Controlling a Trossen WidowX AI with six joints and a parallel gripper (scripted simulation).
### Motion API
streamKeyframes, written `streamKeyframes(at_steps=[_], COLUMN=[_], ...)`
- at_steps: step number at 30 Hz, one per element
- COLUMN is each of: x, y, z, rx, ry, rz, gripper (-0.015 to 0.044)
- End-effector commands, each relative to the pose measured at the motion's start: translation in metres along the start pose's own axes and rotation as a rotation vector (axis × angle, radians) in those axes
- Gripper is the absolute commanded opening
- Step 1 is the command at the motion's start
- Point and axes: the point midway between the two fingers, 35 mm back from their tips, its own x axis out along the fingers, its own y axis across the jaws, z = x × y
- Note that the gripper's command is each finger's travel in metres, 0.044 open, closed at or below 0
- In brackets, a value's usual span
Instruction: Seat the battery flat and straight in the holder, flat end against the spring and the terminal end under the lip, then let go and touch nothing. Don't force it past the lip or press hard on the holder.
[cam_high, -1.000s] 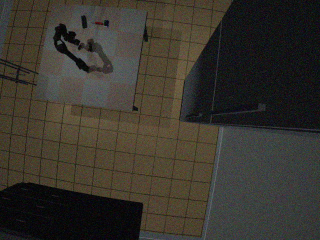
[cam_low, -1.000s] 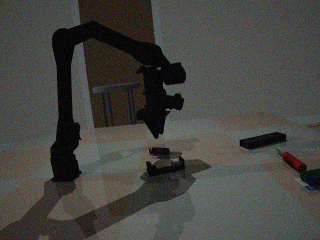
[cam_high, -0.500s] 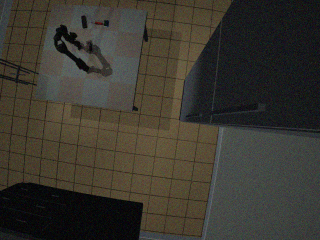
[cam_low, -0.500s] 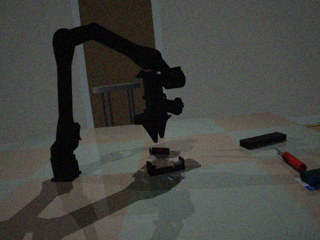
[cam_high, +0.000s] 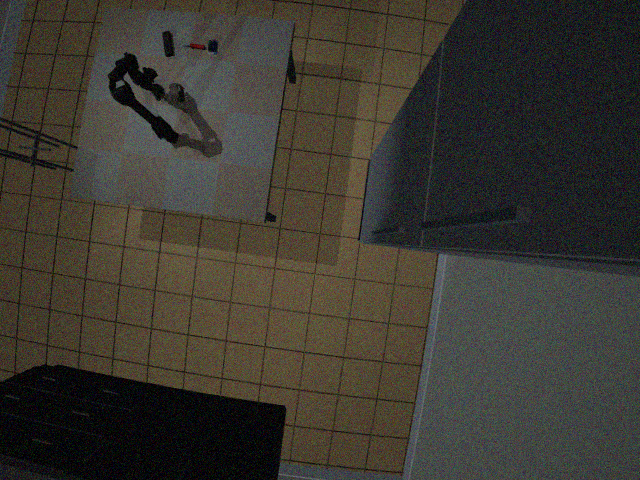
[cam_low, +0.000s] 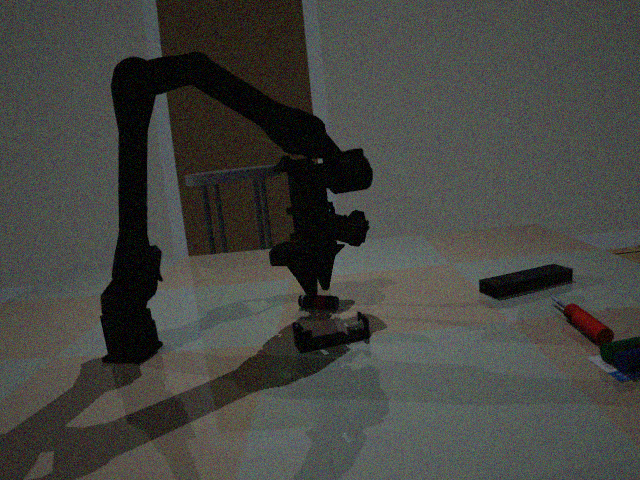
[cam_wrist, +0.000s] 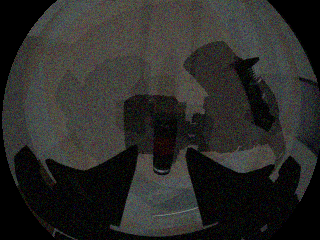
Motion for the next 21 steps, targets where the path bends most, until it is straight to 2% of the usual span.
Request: streamKeyframes(at_steps=[1, 9, 14, 21], x=[0.009, 0.019, 0.019, 0.019], y=[-0.001, -0.002, -0.002, -0.002], z=[-0.002, -0.002, -0.002, -0.002], rx=[0.005, 0.005, 0.005, 0.005], ry=[0.007, 0.008, 0.008, 0.008], rz=[-0.006, -0.005, -0.005, -0.005], gripper=[0.0227, 0.0227, 0.0096, 0.0065])
